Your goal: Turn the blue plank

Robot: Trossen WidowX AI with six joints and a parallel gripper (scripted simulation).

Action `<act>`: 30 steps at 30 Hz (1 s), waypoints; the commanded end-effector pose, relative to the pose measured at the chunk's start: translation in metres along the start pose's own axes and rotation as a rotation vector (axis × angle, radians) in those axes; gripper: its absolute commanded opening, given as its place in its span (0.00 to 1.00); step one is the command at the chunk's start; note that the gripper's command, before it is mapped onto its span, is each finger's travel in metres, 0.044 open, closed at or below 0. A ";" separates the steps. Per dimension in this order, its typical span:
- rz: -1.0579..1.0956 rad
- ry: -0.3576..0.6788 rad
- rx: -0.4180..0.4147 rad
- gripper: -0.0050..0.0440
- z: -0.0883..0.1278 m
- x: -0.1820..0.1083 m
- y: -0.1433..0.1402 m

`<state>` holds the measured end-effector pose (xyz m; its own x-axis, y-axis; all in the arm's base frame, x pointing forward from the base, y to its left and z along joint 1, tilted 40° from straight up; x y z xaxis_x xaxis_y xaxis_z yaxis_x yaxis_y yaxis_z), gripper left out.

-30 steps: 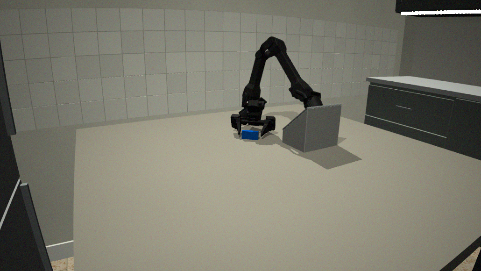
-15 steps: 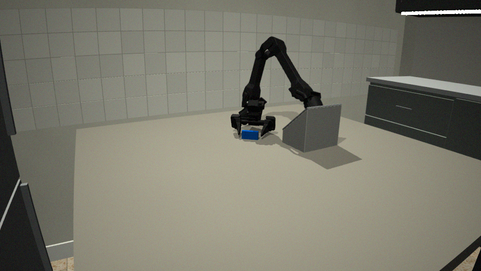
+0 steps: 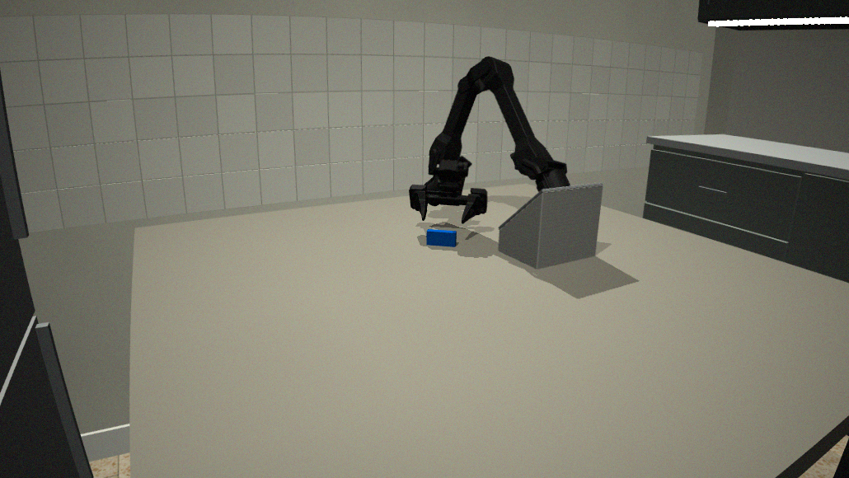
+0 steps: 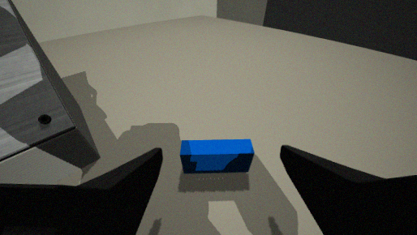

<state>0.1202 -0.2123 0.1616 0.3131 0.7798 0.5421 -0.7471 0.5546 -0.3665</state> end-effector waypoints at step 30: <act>0.002 0.003 -0.001 1.00 0.037 0.023 0.002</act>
<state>0.1040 -0.2035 0.1992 0.3141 0.7769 0.5457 -0.7468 0.5571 -0.3632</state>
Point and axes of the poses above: the point midway between the two fingers, 35 mm back from their tips, its own z axis back along the fingers, its own y axis across the jaws, x = y × z, the point moved 9 cm from there along z, back along the fingers, and after that the axes turned 7 degrees about -z, right-handed, at the moved point
